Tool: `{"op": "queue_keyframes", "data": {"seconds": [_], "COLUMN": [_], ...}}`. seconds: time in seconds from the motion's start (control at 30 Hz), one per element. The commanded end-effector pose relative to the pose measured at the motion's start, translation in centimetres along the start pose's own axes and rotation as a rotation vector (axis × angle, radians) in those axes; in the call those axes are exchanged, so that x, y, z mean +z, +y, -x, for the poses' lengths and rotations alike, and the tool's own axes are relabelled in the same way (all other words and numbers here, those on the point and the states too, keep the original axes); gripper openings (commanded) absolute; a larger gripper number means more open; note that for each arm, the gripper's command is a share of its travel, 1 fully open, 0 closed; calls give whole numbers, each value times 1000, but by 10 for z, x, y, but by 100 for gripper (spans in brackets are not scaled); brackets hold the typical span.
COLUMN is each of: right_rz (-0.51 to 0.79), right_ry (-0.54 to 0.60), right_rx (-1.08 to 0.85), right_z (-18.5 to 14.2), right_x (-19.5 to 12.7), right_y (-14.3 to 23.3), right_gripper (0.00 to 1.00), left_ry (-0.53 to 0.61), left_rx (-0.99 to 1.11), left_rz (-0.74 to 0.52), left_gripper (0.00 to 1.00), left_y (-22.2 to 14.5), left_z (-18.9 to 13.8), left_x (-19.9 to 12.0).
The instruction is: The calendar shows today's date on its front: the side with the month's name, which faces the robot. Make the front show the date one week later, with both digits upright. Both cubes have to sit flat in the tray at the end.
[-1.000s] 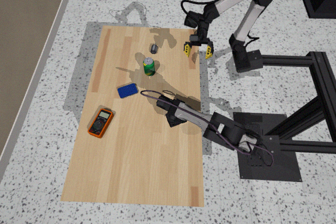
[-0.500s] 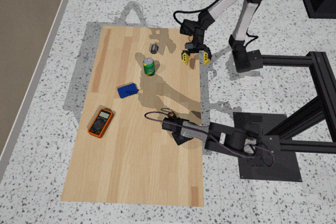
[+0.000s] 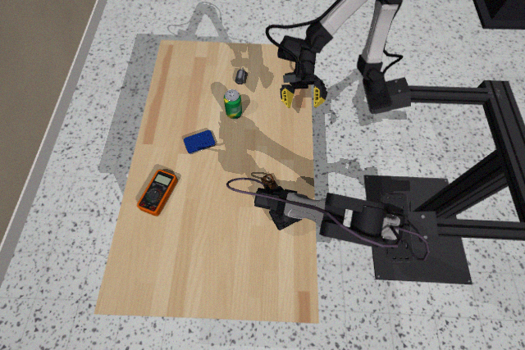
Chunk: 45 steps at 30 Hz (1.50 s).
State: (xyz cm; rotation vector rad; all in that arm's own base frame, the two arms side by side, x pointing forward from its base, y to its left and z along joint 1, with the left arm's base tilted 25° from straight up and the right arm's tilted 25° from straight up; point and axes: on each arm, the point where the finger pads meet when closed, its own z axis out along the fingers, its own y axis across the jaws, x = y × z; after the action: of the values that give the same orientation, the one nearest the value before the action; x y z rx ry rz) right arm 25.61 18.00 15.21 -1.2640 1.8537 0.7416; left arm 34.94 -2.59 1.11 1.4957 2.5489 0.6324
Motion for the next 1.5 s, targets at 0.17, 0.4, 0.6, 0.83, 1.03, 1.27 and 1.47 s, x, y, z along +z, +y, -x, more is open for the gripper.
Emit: {"op": "queue_keyframes", "data": {"seconds": [0.17, 0.4, 0.6, 0.83, 1.03, 1.27, 1.47], "right_rz": [-9, -6, -6, -6, -6, -6, -6], "right_ry": [-21, -18, -19, -19, -19, -19, -19], "right_rx": [-22, -18, -18, -18, -18, -18, -18], "right_z": [9, 8, 8, 8, 8, 8, 8], "right_x": [1, -1, -1, -1, -1, -1, -1], "right_y": [-1, 0, 0, 0, 0, 0, 0], "right_gripper": [100, 100, 100, 100, 100, 100, 100], "left_ry": [-27, -25, -30, 43, 166, 344, 407], "left_rx": [-6, -9, -10, 67, 230, 584, 749], "left_rz": [16, 32, 37, 49, 74, 156, 193], "left_gripper": [20, 55, 55, 61, 61, 61, 61], "left_y": [16, 8, 10, 7, -1, -21, -37], "left_z": [10, 5, 6, 0, -1, 24, 44], "left_x": [7, -24, -55, -79, -78, -91, -95]}}
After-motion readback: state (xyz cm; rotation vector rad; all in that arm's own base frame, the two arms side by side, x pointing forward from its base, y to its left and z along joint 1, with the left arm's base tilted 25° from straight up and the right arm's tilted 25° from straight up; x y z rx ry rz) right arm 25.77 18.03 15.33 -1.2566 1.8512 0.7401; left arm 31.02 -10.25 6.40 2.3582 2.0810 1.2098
